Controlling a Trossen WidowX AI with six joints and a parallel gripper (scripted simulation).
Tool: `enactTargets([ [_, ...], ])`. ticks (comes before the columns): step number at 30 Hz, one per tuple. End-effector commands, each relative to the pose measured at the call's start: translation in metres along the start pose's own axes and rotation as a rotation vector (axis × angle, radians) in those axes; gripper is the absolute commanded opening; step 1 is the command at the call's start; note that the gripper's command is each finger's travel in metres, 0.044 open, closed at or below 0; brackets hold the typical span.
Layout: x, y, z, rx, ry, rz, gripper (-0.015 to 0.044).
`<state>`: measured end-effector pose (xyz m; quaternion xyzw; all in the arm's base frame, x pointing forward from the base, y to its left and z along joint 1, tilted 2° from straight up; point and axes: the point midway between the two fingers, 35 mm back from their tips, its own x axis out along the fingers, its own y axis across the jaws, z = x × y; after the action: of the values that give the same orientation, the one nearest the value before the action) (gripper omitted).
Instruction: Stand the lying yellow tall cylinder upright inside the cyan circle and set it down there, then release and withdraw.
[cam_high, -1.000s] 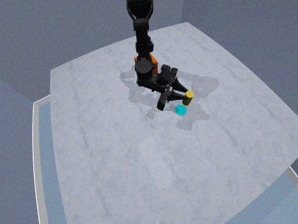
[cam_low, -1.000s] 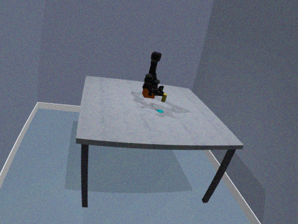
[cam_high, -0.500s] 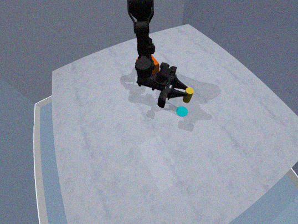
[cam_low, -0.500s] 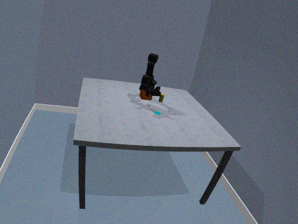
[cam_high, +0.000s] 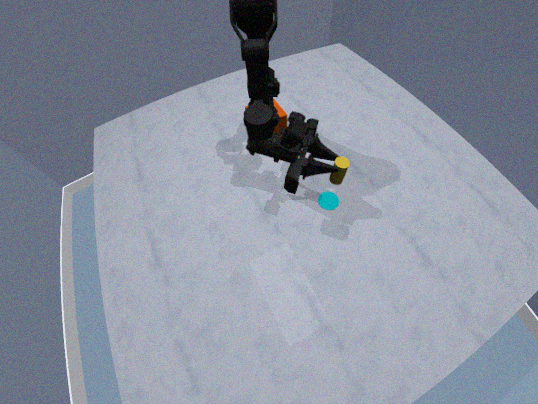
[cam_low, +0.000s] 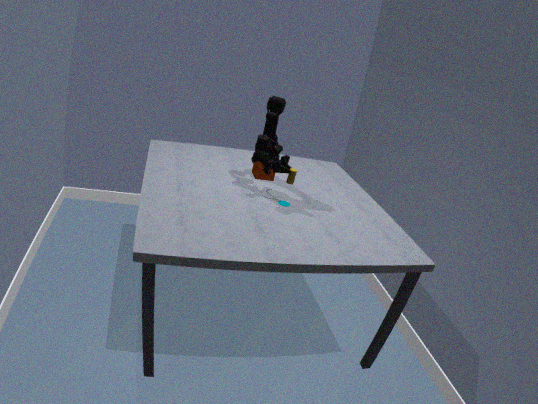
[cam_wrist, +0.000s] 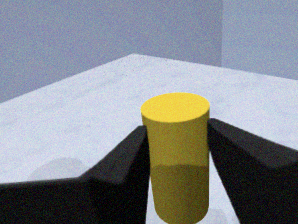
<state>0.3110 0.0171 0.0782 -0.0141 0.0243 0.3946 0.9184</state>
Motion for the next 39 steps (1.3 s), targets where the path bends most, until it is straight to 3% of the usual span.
enactTargets([
  [1,0.001,0.0,-0.004,-0.002,0.003,0.006,0.0105],
  [27,0.008,0.0,-0.084,-0.066,0.067,0.042,0.0105],
  [39,0.01,0.003,-0.099,-0.067,0.081,0.052,0.0105],
])
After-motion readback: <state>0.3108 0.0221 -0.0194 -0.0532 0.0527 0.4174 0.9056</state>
